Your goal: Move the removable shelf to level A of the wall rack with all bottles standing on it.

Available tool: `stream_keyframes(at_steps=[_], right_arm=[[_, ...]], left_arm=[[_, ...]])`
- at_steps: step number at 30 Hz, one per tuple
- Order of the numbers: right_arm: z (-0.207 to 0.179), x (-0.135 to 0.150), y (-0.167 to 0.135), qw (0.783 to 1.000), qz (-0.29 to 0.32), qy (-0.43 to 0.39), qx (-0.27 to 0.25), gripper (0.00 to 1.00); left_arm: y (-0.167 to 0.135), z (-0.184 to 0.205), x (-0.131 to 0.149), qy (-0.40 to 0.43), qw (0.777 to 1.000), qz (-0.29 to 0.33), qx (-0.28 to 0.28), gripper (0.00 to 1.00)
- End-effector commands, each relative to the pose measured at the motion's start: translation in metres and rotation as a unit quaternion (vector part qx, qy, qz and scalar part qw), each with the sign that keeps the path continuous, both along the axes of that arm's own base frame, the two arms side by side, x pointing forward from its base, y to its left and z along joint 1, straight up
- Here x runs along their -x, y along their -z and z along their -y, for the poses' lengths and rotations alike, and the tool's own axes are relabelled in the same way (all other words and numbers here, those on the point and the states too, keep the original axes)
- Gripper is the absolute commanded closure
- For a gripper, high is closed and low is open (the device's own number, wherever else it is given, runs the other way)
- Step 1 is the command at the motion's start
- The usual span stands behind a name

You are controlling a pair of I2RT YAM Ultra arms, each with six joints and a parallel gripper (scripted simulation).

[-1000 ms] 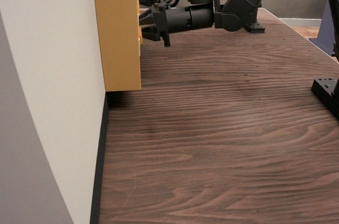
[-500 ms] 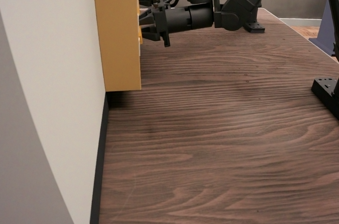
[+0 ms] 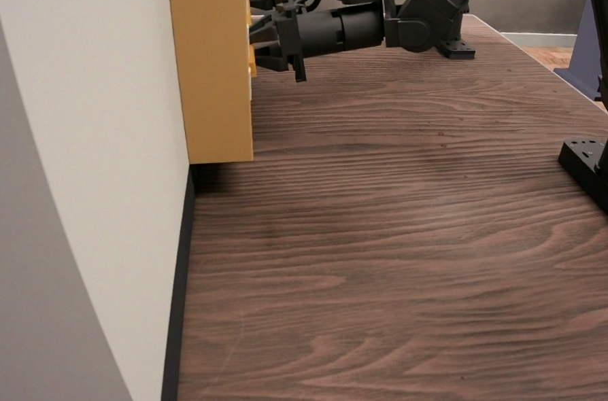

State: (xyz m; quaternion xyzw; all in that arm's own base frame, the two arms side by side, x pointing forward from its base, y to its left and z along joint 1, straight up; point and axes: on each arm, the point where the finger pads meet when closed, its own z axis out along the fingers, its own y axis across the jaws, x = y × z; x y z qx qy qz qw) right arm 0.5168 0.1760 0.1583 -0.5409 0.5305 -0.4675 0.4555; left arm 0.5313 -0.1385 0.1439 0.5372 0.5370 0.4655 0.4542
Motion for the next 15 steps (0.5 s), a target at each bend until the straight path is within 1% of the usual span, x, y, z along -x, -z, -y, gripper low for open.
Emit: stream_keyframes(at_steps=[1, 10, 15], right_arm=[[0.003, -0.011, -0.064, 0.997, 0.074, 0.007, -0.011, 1.0], [0.003, -0.011, -0.066, 0.997, 0.074, 0.007, -0.011, 1.0], [0.003, -0.011, -0.044, 0.997, 0.074, 0.007, -0.011, 1.0]], left_arm=[[-0.067, -0.002, -0.015, -0.003, 0.997, 0.077, 0.005, 1.0], [-0.069, -0.002, -0.015, -0.003, 0.997, 0.077, 0.005, 1.0], [-0.046, -0.002, -0.015, -0.003, 0.997, 0.077, 0.005, 1.0]])
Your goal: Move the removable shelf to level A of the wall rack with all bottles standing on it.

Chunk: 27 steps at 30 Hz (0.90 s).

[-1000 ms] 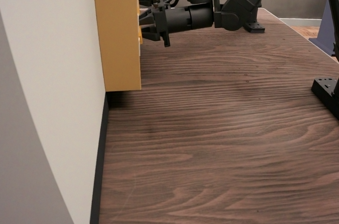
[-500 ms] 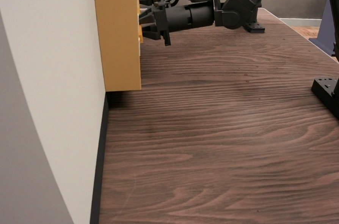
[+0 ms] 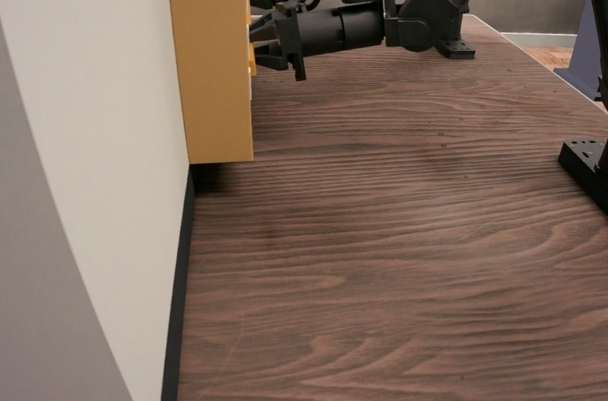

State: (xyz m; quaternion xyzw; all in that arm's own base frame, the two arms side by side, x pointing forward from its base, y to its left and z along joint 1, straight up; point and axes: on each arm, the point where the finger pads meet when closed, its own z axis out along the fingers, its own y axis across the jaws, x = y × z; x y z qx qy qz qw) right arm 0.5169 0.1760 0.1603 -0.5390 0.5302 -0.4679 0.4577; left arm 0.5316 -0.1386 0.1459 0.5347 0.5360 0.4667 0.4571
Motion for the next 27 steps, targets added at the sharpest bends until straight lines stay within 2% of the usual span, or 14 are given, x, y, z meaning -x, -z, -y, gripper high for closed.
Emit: stream_keyframes(at_steps=[1, 10, 27], right_arm=[[0.003, -0.011, -0.038, 0.997, 0.072, 0.007, -0.009, 1.0], [0.003, -0.011, 0.002, 0.997, 0.072, 0.007, -0.009, 1.0], [0.003, -0.011, 0.006, 0.997, 0.072, 0.007, -0.009, 1.0]], left_arm=[[-0.039, -0.002, -0.014, -0.003, 0.997, 0.073, 0.004, 1.0], [0.002, -0.002, -0.014, -0.003, 0.997, 0.073, 0.004, 1.0], [0.006, -0.002, -0.014, -0.003, 0.997, 0.073, 0.004, 1.0]])
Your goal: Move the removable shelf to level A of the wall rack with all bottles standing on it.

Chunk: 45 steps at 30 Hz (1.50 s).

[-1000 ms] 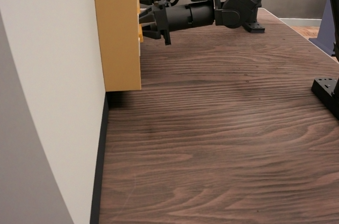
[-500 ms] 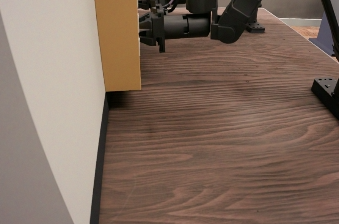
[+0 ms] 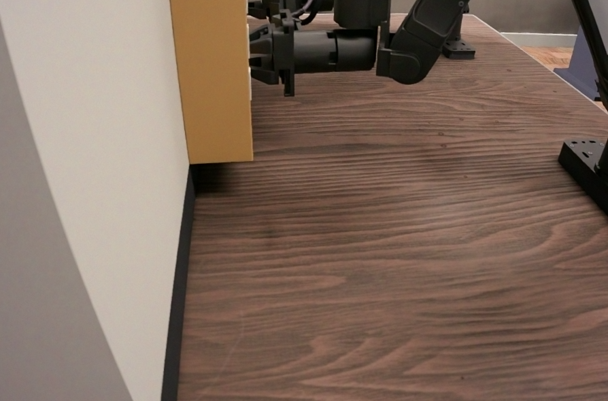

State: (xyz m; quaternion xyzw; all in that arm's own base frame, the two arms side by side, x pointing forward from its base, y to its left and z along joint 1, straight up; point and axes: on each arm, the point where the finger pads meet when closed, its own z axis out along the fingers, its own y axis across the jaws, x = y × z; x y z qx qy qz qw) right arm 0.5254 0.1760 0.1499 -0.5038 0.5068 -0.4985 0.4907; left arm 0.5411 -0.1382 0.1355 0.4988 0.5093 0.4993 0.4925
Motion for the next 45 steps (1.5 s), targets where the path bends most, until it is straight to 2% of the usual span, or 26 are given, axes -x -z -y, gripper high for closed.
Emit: stream_keyframes(at_steps=[1, 19, 34, 36, 45], right_arm=[[0.0034, -0.0029, -0.0048, 1.0, 0.011, 0.002, -0.002, 1.0], [0.0034, -0.0029, -0.0015, 1.0, 0.011, 0.002, -0.002, 1.0], [0.0034, -0.0029, -0.0015, 1.0, 0.011, 0.002, -0.002, 0.67], [0.0034, -0.0029, -0.0015, 1.0, 0.011, 0.002, -0.002, 0.67], [0.0034, -0.0029, -0.0015, 1.0, 0.011, 0.002, -0.002, 0.47]], left_arm=[[-0.0047, -0.0013, -0.0047, 0.0, 1.0, 0.008, -0.002, 1.0], [-0.0014, -0.0013, -0.0047, 0.0, 1.0, 0.008, -0.002, 1.0], [-0.0014, -0.0013, -0.0047, 0.0, 1.0, 0.008, -0.002, 0.67], [-0.0014, -0.0013, -0.0047, 0.0, 1.0, 0.008, -0.002, 0.67], [-0.0014, -0.0013, -0.0047, 0.0, 1.0, 0.008, -0.002, 0.47]])
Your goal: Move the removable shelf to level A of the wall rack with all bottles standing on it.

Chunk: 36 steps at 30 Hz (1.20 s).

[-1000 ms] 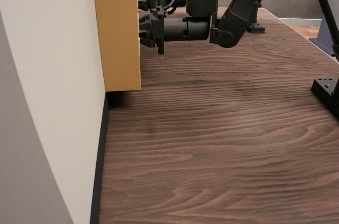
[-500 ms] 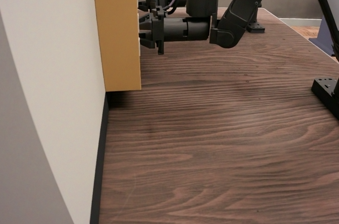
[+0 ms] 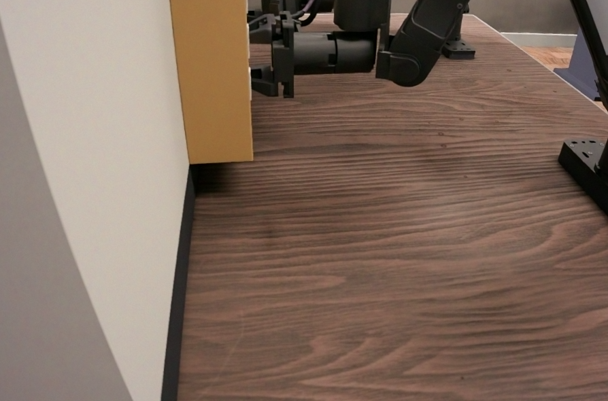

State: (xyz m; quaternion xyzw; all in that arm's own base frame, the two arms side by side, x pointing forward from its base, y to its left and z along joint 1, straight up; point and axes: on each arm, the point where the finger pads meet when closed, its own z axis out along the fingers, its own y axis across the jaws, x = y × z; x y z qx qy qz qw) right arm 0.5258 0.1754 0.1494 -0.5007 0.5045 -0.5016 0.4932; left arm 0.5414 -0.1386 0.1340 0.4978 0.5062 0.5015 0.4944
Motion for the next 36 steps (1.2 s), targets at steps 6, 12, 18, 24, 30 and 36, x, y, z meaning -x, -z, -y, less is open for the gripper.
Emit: stream_keyframes(at_steps=[6, 12, 18, 24, 30, 36], right_arm=[[0.003, -0.002, -0.002, 1.0, 0.005, 0.001, -0.002, 0.33], [0.003, -0.002, -0.002, 1.0, 0.005, 0.001, -0.002, 0.24], [0.003, -0.002, -0.002, 1.0, 0.005, 0.001, -0.002, 0.11], [0.003, -0.002, -0.002, 1.0, 0.005, 0.001, -0.002, 0.0], [0.003, 0.004, -0.002, 1.0, 0.005, 0.001, -0.002, 0.0], [0.003, 0.012, -0.002, 1.0, 0.005, 0.001, -0.002, 0.0]], left_arm=[[-0.003, -0.002, -0.004, -0.001, 1.0, 0.004, -0.001, 0.33], [-0.003, -0.002, -0.004, -0.001, 1.0, 0.004, -0.001, 0.24], [-0.003, -0.002, -0.004, -0.001, 1.0, 0.004, -0.001, 0.11], [-0.003, -0.002, -0.004, -0.001, 1.0, 0.004, -0.001, 0.0], [-0.003, -0.002, 0.002, -0.001, 1.0, 0.004, -0.001, 0.0], [-0.003, -0.001, 0.01, -0.001, 1.0, 0.004, -0.001, 0.0]])
